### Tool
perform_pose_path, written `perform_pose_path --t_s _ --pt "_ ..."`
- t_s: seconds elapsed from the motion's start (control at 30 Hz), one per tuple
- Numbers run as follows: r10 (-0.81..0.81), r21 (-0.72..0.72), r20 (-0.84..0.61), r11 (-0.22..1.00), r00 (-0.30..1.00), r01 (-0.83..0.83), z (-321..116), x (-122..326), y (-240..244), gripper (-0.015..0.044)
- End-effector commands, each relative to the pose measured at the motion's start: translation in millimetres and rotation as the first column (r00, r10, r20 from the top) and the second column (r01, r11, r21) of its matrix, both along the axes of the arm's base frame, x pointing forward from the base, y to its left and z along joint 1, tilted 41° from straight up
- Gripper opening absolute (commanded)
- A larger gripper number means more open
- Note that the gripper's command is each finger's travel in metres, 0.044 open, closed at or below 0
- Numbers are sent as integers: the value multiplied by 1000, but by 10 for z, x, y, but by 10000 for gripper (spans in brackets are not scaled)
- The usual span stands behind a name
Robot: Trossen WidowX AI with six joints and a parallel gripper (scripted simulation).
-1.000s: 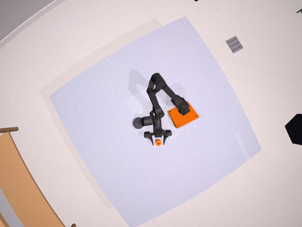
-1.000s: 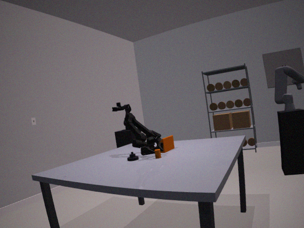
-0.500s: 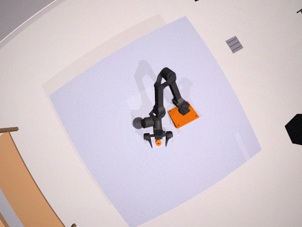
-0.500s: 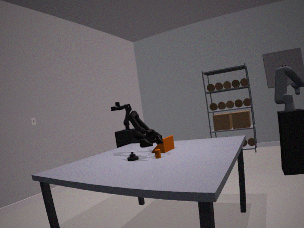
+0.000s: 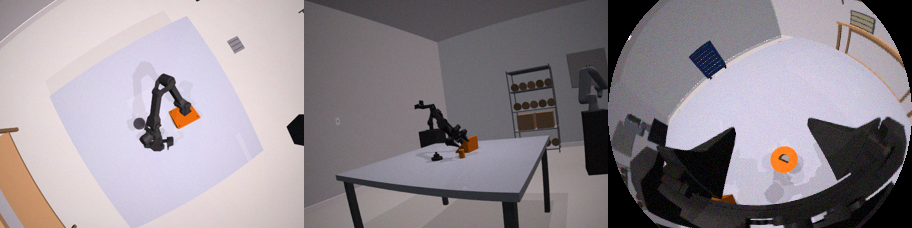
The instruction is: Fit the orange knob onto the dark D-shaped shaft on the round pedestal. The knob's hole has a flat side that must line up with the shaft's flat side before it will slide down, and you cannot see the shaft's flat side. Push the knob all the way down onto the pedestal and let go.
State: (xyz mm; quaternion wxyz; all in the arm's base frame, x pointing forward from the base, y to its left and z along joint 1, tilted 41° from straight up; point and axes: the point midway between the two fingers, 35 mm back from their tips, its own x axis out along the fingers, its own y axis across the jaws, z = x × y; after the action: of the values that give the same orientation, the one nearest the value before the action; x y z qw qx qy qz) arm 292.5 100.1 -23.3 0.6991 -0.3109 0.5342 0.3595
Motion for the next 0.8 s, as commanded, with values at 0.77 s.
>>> perform_pose_path --t_s 0.77 --pt "-149 -752 -222 655 964 -72 357 -32 182 440"
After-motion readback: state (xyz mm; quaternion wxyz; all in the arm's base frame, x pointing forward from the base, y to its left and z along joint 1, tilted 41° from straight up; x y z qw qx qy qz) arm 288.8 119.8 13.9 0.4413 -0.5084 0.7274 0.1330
